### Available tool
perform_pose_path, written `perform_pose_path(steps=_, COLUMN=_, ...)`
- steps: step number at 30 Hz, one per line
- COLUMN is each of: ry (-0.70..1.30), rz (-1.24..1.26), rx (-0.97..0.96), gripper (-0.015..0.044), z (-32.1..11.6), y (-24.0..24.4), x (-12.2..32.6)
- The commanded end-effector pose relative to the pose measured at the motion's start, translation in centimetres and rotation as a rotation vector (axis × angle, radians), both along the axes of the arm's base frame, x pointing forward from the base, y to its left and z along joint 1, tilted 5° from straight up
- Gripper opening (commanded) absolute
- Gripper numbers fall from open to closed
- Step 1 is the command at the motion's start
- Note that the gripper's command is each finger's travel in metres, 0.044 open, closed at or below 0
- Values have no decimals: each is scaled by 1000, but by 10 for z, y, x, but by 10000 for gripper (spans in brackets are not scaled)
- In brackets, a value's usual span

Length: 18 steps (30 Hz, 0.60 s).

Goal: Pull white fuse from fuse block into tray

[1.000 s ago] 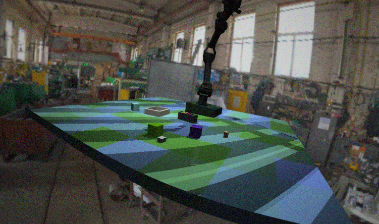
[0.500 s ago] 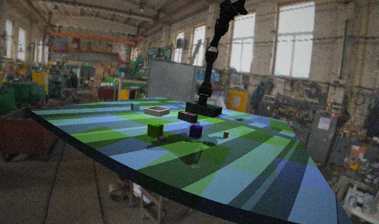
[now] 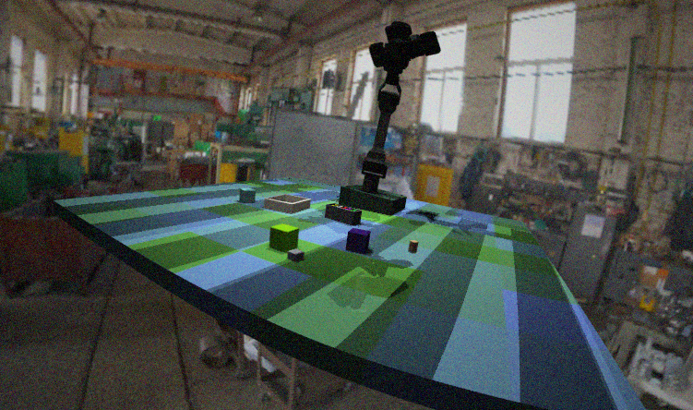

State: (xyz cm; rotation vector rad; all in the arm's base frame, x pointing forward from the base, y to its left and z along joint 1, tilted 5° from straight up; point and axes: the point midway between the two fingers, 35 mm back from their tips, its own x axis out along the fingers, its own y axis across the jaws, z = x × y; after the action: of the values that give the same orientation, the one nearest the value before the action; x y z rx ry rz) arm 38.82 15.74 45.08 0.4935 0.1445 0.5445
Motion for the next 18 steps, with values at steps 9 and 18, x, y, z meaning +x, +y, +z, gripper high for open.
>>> perform_pose_path(steps=9, ry=532, rz=-153, rx=-262, gripper=62, z=-191, y=-55, x=24)
perform_pose_path(steps=18, ry=980, rz=-201, rx=-444, gripper=62, z=-319, y=-106, x=-28)
